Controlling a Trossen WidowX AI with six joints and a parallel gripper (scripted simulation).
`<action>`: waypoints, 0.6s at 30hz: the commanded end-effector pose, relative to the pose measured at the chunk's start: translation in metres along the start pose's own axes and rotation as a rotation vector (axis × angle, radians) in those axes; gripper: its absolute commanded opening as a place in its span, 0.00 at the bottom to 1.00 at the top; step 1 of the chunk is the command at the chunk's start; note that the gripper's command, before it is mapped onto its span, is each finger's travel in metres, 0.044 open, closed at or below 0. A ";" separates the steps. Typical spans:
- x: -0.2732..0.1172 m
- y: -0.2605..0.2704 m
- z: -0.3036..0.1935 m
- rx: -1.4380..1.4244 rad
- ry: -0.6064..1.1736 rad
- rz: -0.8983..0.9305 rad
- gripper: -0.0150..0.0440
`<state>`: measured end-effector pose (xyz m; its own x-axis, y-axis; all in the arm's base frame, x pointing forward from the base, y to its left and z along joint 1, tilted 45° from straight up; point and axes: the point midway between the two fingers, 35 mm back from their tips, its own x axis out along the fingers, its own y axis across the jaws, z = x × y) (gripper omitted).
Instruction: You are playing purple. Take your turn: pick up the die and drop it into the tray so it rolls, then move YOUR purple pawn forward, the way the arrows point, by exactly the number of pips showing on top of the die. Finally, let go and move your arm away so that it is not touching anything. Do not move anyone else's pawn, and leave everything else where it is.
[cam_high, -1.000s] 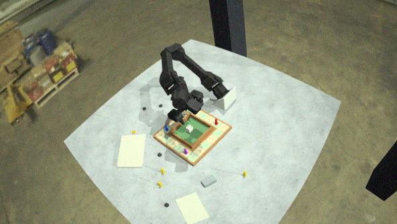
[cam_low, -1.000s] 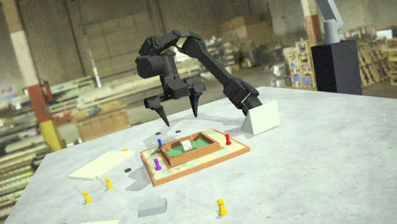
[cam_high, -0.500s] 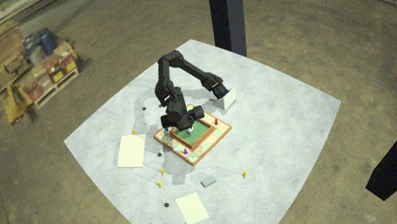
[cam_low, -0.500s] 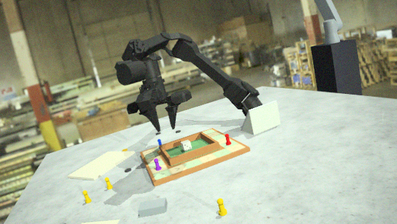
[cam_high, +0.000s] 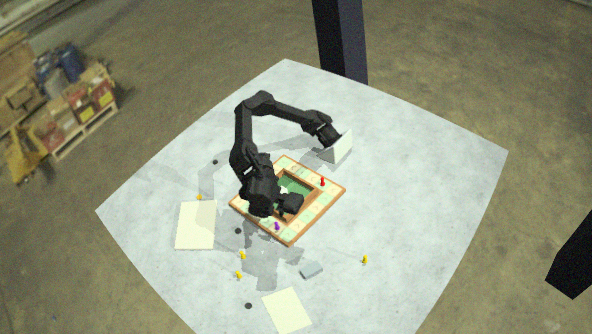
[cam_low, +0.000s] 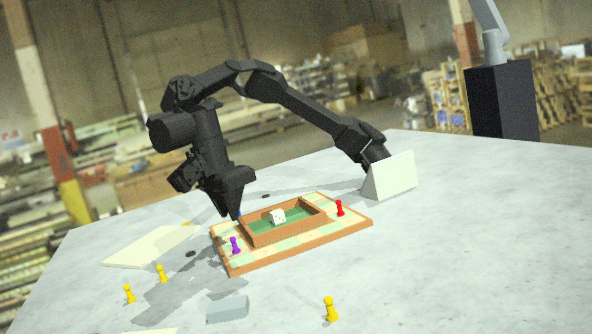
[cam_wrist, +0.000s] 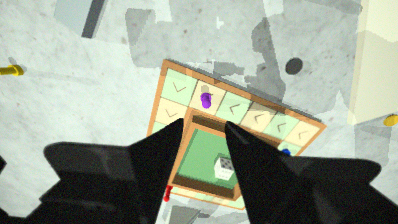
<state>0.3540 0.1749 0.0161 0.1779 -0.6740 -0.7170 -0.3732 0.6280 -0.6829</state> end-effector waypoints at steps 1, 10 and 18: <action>0.005 -0.004 0.006 0.079 0.006 -0.009 0.59; 0.013 -0.004 0.006 0.079 0.006 -0.009 0.59; 0.023 -0.004 0.006 0.079 0.006 -0.010 0.59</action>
<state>0.3633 0.1643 0.0047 0.1772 -0.6793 -0.7122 -0.2975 0.6528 -0.6967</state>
